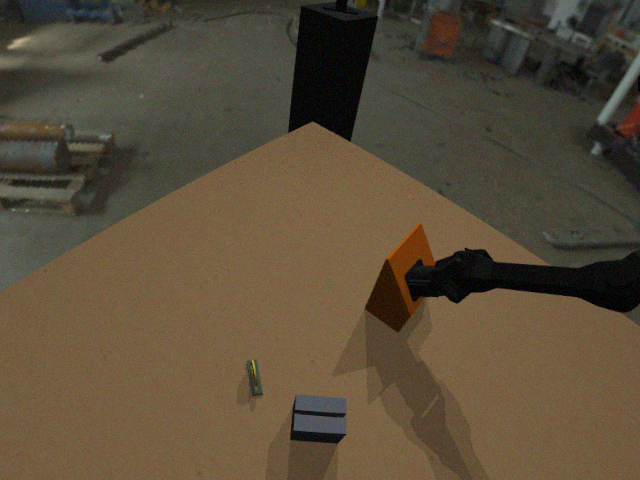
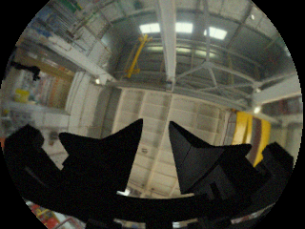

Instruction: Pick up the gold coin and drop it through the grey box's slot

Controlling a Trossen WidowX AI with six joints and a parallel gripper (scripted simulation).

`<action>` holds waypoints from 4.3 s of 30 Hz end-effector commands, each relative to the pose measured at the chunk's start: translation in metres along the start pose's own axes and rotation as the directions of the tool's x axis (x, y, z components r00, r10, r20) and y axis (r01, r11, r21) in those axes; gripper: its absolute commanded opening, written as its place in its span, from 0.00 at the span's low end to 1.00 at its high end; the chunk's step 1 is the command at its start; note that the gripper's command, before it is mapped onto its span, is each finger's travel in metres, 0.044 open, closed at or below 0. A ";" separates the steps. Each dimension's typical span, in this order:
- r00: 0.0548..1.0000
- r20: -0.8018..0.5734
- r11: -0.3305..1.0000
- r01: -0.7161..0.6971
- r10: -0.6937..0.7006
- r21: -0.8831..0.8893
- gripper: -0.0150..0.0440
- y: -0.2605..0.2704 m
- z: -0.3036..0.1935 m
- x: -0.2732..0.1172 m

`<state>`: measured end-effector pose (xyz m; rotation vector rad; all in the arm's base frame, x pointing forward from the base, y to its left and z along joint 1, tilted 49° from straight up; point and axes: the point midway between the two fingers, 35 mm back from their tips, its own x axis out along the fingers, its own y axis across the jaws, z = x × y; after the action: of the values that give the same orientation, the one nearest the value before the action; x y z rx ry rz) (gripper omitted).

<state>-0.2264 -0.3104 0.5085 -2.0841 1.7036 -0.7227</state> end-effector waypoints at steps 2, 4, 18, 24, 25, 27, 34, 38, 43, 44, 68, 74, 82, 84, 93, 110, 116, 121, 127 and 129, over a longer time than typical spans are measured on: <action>0.995 0.092 0.935 -0.003 -0.032 0.354 0.53 0.016 0.040 0.043; 0.989 0.138 0.872 -0.025 -0.049 0.488 0.53 0.018 0.061 0.062; 0.831 0.523 0.012 -0.530 -0.189 0.848 0.53 -0.005 0.257 0.163; 0.689 0.685 -0.342 -0.719 -0.236 0.605 0.53 -0.032 0.356 0.179; 0.661 0.710 -0.393 -0.736 -0.242 0.551 0.53 -0.038 0.373 0.179; 0.600 0.759 -0.486 -0.757 -0.253 0.437 0.53 -0.049 0.406 0.178; 0.332 0.903 -0.780 -0.626 -0.273 -0.005 0.53 -0.091 0.522 0.151; 0.149 0.953 -0.893 -0.412 -0.265 -0.183 0.53 -0.115 0.584 0.120; -0.095 0.967 -0.959 -0.136 -0.236 -0.248 0.53 -0.143 0.653 0.064; -0.143 0.963 -0.967 -0.084 -0.227 -0.240 0.53 -0.148 0.665 0.052; -0.838 0.491 -0.347 0.398 0.240 0.849 0.53 -0.178 0.786 -0.220; -0.838 0.491 -0.347 0.398 0.240 0.849 0.53 -0.174 0.785 -0.220; -0.838 0.490 -0.347 0.397 0.239 0.850 0.53 -0.166 0.802 -0.249; -0.838 0.490 -0.347 0.397 0.239 0.850 0.53 -0.164 0.804 -0.253; -0.839 0.489 -0.349 0.396 0.239 0.849 0.53 -0.159 0.812 -0.268; -0.839 0.489 -0.349 0.396 0.239 0.849 0.53 -0.153 0.826 -0.291; -0.840 0.488 -0.348 0.396 0.238 0.850 0.53 -0.150 0.830 -0.299; -0.840 0.488 -0.347 0.395 0.237 0.850 0.53 -0.148 0.834 -0.306; -0.840 0.487 -0.347 0.395 0.237 0.851 0.39 -0.148 0.835 -0.308; -0.840 0.487 -0.347 0.395 0.237 0.851 0.30 -0.148 0.835 -0.308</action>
<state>0.3372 -0.0182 -0.1317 -2.2620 -1.8515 1.4196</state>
